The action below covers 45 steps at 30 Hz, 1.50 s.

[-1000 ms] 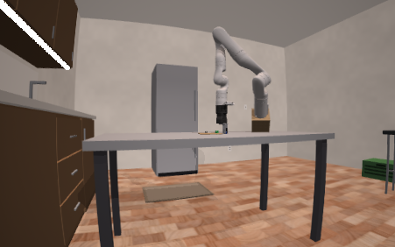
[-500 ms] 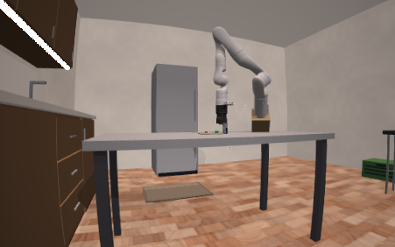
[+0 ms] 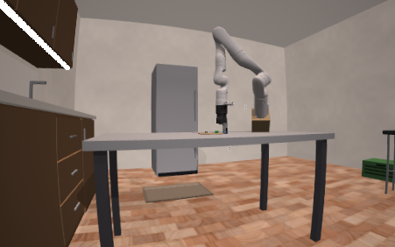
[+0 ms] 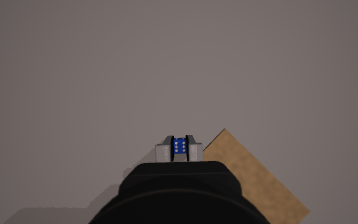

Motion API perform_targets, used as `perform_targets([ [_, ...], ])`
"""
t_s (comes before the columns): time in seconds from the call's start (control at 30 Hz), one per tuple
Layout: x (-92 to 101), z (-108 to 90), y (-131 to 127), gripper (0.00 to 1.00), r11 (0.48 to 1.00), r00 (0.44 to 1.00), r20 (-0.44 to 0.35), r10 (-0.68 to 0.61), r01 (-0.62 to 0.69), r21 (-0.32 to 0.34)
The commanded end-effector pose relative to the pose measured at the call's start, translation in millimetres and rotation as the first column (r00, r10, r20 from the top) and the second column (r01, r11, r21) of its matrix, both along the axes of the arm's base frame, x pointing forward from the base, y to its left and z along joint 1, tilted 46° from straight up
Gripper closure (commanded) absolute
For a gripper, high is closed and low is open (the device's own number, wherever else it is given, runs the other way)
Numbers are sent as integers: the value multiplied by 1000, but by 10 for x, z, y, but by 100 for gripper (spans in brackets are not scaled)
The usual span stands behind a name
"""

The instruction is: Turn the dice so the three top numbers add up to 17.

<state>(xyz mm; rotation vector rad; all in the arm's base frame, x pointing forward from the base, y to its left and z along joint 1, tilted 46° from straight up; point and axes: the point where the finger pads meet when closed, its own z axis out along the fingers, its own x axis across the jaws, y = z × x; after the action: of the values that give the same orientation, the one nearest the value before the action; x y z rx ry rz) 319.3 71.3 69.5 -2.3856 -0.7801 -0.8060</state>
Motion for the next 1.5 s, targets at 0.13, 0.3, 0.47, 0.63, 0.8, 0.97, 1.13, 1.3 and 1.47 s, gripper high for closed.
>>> perform_targets([
  [0.13, -2, 7, -9, 66, 1000, 1000, 0, -1, 1, 0],
  [0.3, -16, 33, -32, 66, 1000, 1000, 0, -1, 1, 0],
  [0.47, -32, 61, -56, 66, 1000, 1000, 0, -1, 1, 0],
  [0.63, -68, 129, -115, 66, 1000, 1000, 0, -1, 1, 0],
  [0.8, -116, 219, -193, 66, 1000, 1000, 0, -1, 1, 0],
  [0.97, -161, 302, -265, 66, 1000, 1000, 0, -1, 1, 0],
  [1.13, -208, 389, -340, 66, 1000, 1000, 0, -1, 1, 0],
  [1.3, -265, 495, -433, 66, 1000, 1000, 0, -1, 1, 0],
  [1.47, -314, 587, -512, 66, 1000, 1000, 0, -1, 1, 0],
])
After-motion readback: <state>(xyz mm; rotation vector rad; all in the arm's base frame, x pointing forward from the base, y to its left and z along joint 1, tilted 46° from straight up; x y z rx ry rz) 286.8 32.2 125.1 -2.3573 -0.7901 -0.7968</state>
